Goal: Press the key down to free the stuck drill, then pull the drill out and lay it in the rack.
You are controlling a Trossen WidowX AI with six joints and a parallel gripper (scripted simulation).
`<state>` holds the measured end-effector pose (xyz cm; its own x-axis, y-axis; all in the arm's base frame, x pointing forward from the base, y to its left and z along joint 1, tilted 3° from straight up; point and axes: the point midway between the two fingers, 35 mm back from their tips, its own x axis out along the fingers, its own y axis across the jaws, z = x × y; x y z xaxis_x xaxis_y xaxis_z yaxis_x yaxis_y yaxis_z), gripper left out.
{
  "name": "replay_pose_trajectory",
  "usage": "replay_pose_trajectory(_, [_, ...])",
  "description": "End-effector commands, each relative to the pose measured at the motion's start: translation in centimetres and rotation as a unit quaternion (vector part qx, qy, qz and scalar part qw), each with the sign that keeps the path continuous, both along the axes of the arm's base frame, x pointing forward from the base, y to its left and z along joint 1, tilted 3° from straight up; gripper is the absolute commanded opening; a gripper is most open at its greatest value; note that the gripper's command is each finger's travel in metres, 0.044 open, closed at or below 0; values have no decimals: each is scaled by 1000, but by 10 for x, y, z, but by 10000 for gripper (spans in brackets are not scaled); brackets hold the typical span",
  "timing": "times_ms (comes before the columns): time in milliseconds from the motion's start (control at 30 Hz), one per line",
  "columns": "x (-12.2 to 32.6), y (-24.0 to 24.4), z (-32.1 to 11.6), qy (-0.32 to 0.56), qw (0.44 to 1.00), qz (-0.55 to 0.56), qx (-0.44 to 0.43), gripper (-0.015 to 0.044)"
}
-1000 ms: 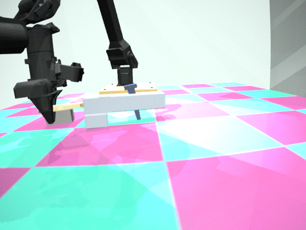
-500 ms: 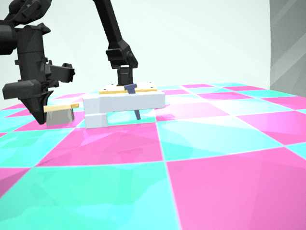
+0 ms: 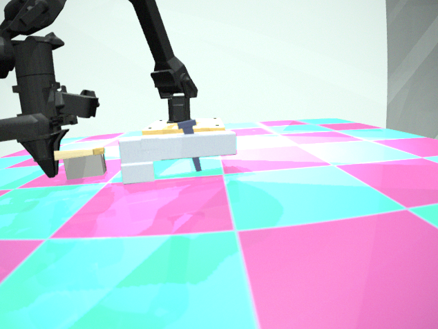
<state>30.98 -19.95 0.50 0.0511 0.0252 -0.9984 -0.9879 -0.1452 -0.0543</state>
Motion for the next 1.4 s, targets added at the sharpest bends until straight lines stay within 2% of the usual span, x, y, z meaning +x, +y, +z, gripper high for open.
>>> replay_pose_trajectory(0, [0,0,3,-1,1000,2,-2,0])
replay_pose_trajectory(1367, [-3,2,24,-1,1000,2,-2,0])
